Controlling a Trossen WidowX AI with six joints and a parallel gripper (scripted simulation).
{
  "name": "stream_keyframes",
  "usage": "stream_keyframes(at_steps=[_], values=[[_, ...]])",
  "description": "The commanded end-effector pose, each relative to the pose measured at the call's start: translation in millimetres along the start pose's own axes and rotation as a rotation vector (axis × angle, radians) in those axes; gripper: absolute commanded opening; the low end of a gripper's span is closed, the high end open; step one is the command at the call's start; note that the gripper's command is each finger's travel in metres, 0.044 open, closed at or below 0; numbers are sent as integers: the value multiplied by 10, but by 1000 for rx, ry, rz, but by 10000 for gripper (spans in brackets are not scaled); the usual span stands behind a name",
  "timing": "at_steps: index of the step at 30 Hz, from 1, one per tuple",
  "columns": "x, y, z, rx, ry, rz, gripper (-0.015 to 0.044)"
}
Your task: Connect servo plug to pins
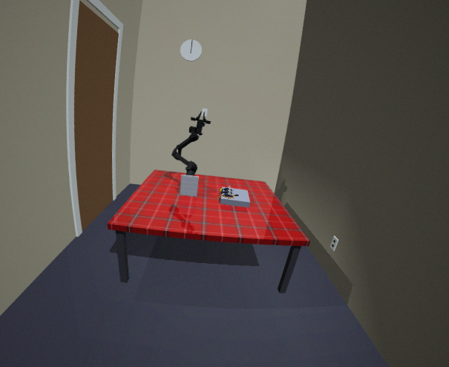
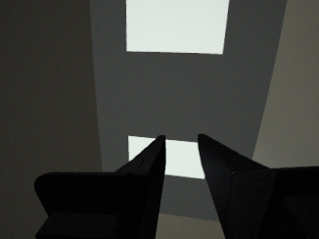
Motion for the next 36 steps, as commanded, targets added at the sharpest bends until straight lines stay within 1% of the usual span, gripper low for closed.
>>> stream_keyframes(at_steps=[1,17,36], values=[[107,11,184,-74,-33,13,115],[379,161,719,-315,-200,65,115],[656,511,1316,-602,-399,178,115]])
Point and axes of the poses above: the point midway between the two fingers, 35 mm back from their tips, its own y axis back along the fingers, its own z axis across the jaws, x = y × z, the point moved 7 cm from there along y, back along the fingers, and after that the axes turned 6 degrees about -y, right-handed, at the moved point
